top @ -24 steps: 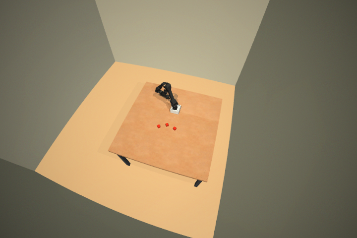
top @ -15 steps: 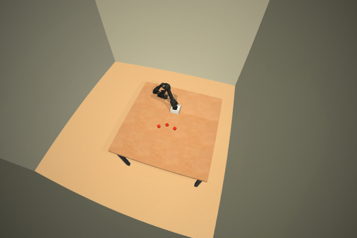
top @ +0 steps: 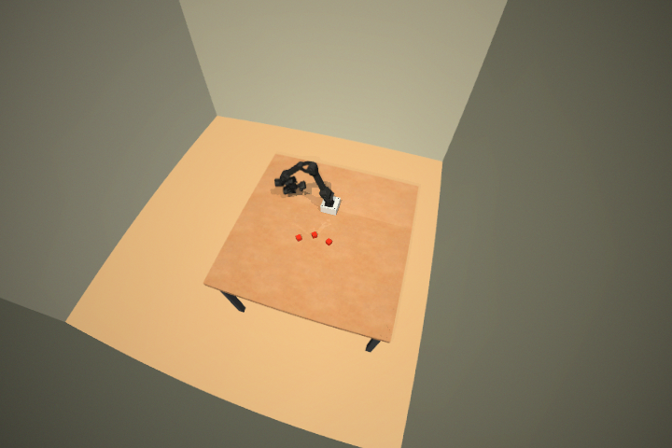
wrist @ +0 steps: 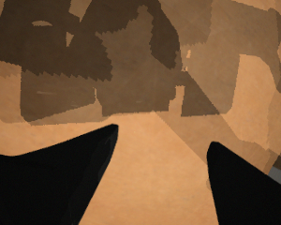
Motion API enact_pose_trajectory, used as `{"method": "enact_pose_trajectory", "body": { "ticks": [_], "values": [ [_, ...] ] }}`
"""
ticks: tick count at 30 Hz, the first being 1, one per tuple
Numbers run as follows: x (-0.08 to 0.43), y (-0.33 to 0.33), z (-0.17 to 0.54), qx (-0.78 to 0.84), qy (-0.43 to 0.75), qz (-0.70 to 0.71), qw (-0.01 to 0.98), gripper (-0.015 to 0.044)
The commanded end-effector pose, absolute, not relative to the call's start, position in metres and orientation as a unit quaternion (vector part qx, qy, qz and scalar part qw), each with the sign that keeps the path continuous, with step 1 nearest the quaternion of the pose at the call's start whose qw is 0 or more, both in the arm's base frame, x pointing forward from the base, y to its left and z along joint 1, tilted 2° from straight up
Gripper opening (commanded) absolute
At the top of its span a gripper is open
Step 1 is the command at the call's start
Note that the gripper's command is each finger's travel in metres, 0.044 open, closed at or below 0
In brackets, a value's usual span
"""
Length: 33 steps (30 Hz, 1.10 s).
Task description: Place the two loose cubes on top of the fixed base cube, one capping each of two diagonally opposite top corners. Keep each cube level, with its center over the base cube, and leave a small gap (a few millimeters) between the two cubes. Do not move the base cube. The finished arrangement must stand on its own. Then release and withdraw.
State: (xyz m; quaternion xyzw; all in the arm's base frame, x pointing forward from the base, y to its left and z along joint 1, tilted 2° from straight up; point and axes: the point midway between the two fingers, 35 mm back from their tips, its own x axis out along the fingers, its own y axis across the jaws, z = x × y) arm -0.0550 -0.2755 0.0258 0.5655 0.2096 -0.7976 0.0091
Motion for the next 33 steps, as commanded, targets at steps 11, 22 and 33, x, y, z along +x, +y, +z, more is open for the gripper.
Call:
{"method": "enact_pose_trajectory", "body": {
  "ticks": [11,22,33],
  "values": [
    [0.08,-0.293,0.048,0.527,0.396,-0.699,0.277,0.0265],
    [0.188,-0.263,0.065,0.451,0.517,-0.567,0.456,0.0265],
    [0.281,-0.193,0.085,0.338,0.608,-0.395,0.601,0.0265]
  ]
}}
